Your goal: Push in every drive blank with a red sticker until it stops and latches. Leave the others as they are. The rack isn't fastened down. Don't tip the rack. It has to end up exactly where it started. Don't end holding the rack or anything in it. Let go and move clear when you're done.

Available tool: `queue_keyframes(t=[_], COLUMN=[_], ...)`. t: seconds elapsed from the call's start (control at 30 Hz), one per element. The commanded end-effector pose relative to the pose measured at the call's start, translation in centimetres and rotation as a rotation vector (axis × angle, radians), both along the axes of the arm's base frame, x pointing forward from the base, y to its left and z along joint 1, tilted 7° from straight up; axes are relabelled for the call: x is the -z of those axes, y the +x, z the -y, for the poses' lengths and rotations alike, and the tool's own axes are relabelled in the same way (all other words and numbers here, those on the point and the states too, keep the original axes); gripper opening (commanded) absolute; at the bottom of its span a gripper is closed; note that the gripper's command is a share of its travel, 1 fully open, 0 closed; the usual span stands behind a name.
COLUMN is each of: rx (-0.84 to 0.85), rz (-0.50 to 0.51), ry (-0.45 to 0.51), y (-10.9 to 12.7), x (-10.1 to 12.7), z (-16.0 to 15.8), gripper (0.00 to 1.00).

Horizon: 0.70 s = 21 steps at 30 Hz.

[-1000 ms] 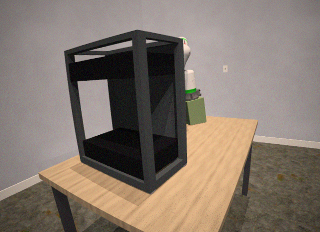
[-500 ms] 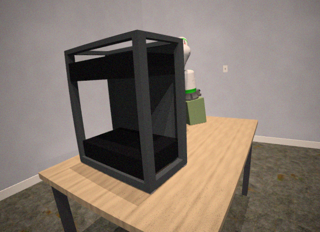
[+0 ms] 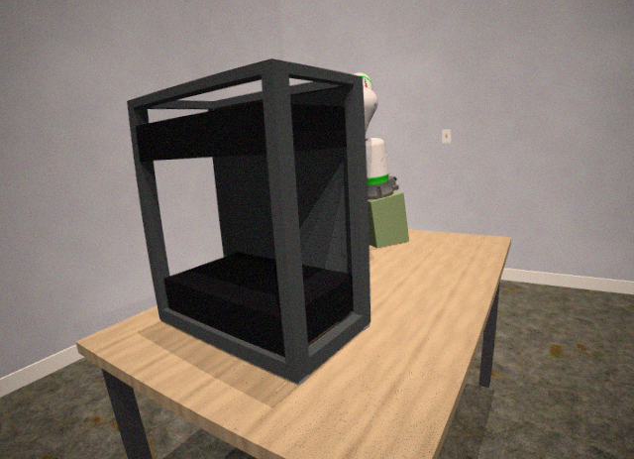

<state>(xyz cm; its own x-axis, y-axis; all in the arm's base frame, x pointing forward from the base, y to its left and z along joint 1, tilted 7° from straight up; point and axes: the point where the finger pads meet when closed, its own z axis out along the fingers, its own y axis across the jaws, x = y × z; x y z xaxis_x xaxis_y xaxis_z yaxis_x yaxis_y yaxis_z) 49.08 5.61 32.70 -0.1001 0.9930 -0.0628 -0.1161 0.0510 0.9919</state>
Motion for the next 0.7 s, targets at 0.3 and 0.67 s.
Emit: queue_keyframes(t=[0.3, 0.67], rx=[0.000, 0.000], rz=[0.000, 0.000], ry=[0.000, 0.000], y=[0.00, 0.98], x=[-0.03, -0.41], z=[-0.01, 0.52], gripper=[1.00, 1.00])
